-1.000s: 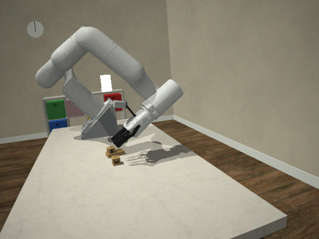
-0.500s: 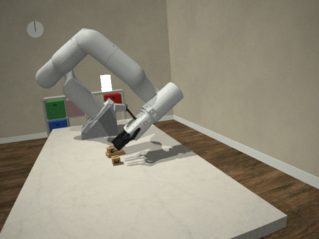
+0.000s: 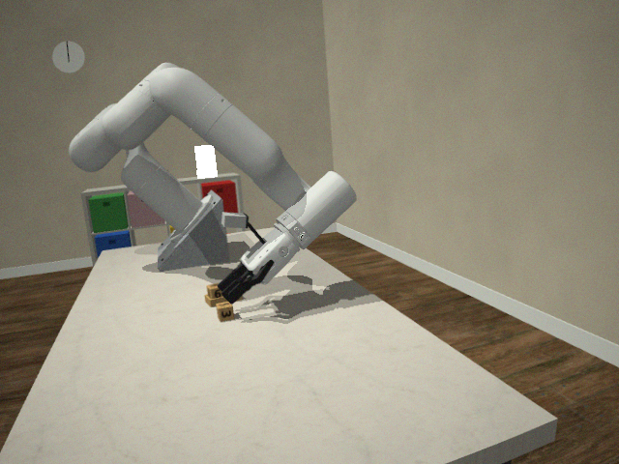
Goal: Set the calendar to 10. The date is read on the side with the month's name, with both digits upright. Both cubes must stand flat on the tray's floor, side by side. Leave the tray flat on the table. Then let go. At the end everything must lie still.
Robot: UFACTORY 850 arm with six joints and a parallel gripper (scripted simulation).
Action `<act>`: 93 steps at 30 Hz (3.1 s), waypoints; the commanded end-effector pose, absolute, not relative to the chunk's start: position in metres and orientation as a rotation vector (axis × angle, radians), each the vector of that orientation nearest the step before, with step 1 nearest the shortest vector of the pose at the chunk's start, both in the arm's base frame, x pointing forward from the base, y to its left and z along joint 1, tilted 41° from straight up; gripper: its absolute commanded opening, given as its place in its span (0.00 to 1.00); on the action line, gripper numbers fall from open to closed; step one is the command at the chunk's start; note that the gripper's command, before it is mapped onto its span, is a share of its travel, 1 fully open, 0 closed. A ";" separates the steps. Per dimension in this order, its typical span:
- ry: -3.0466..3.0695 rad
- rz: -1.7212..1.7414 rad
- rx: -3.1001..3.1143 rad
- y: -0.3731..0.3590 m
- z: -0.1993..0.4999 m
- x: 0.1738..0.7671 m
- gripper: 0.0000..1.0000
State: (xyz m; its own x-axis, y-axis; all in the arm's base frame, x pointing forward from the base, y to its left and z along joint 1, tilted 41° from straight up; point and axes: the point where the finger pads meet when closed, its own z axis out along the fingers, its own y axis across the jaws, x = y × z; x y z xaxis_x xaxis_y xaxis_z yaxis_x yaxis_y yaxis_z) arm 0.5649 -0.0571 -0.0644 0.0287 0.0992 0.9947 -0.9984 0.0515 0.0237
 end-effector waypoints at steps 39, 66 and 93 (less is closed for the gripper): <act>-1.141 1.200 1.111 -0.079 -0.090 0.564 0.47; -1.141 1.200 1.111 -0.079 -0.090 0.564 0.47; -1.141 1.200 1.111 -0.079 -0.090 0.564 0.27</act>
